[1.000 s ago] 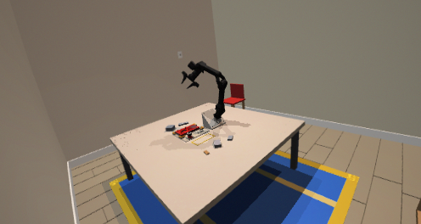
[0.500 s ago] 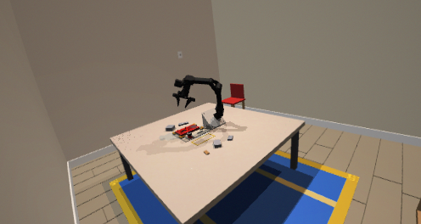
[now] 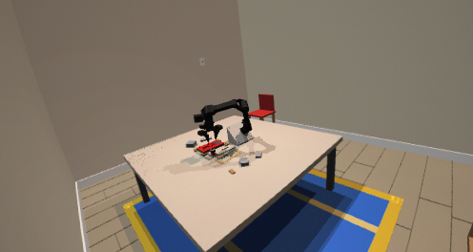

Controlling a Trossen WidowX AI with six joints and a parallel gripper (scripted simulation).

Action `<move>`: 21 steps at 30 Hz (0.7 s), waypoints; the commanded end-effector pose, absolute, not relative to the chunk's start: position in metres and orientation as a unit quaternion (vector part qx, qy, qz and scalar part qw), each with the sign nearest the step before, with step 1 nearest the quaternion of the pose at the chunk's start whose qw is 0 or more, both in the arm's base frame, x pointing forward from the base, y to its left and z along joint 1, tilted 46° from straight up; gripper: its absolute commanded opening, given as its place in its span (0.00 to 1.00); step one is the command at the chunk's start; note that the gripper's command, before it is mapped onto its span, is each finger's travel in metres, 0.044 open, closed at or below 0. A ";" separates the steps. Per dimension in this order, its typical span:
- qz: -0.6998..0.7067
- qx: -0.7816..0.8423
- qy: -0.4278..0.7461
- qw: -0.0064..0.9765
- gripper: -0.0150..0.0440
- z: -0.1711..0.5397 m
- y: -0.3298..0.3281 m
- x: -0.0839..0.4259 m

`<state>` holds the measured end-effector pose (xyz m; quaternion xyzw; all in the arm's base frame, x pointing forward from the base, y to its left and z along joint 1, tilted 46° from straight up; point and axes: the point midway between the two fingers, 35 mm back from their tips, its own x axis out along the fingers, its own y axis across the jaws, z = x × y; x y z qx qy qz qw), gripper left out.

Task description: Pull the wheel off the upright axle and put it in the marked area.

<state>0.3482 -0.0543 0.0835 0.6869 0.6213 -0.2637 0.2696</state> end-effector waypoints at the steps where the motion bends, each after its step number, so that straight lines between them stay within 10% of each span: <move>1: -0.264 0.677 0.630 0.273 0.76 0.080 -0.049 0.346; 21: -0.263 0.678 0.630 0.273 0.76 0.039 -0.015 0.361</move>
